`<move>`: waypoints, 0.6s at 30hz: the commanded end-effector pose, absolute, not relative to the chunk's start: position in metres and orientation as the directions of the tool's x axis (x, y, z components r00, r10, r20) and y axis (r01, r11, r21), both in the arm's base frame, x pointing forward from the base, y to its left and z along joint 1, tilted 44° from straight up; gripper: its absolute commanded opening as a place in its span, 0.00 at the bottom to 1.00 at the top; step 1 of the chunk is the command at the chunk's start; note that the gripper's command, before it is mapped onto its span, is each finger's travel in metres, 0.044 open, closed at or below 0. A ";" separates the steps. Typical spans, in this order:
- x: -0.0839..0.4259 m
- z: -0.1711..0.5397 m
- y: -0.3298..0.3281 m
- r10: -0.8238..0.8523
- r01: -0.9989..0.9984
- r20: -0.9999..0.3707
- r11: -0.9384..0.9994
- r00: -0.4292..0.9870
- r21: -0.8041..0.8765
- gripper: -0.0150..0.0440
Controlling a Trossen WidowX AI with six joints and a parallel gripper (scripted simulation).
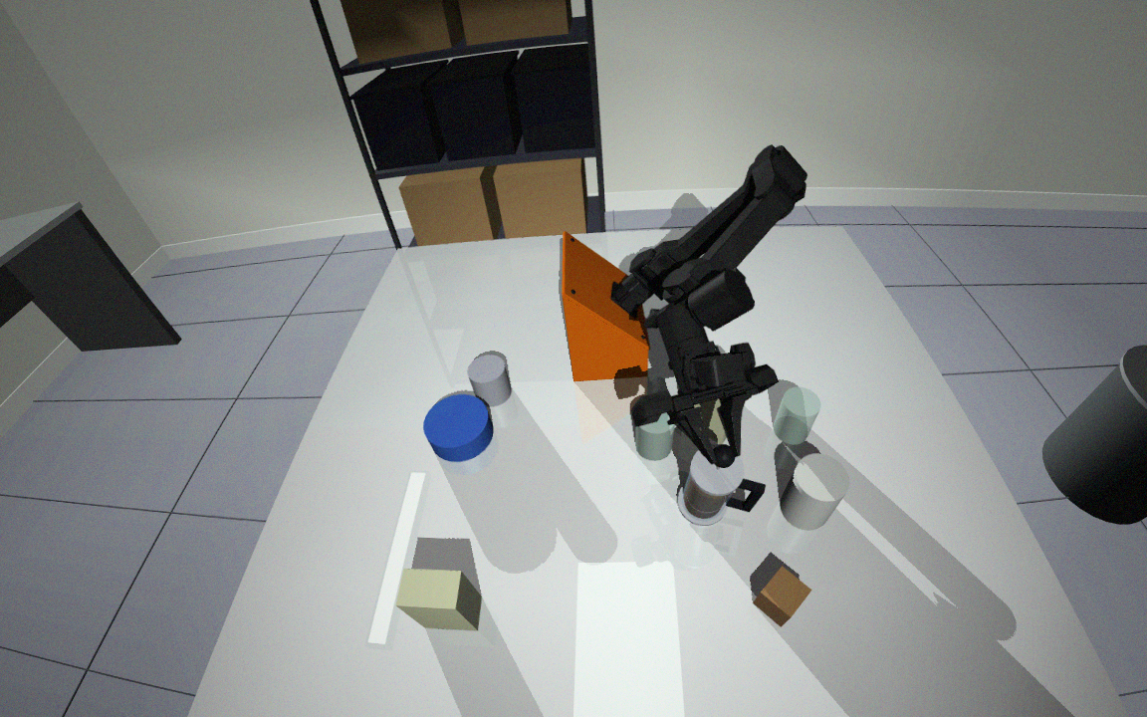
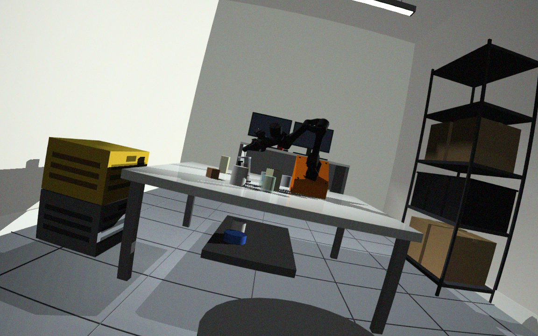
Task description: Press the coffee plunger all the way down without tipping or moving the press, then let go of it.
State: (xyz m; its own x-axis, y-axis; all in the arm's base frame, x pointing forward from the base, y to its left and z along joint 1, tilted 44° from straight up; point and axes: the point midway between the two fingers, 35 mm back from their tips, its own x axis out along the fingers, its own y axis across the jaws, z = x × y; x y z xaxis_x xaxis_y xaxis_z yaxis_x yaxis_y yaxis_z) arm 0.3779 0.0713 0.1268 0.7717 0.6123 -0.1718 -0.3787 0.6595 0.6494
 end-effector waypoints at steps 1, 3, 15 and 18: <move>0.375 0.116 0.081 0.642 -0.375 -0.197 0.640 0.741 0.671 0.45; 0.375 0.116 0.081 0.642 -0.375 -0.197 0.640 0.741 0.671 0.45; 0.376 0.115 0.079 0.641 -0.375 -0.198 0.640 0.741 0.671 0.45; 0.376 0.115 0.079 0.641 -0.375 -0.198 0.640 0.741 0.671 0.45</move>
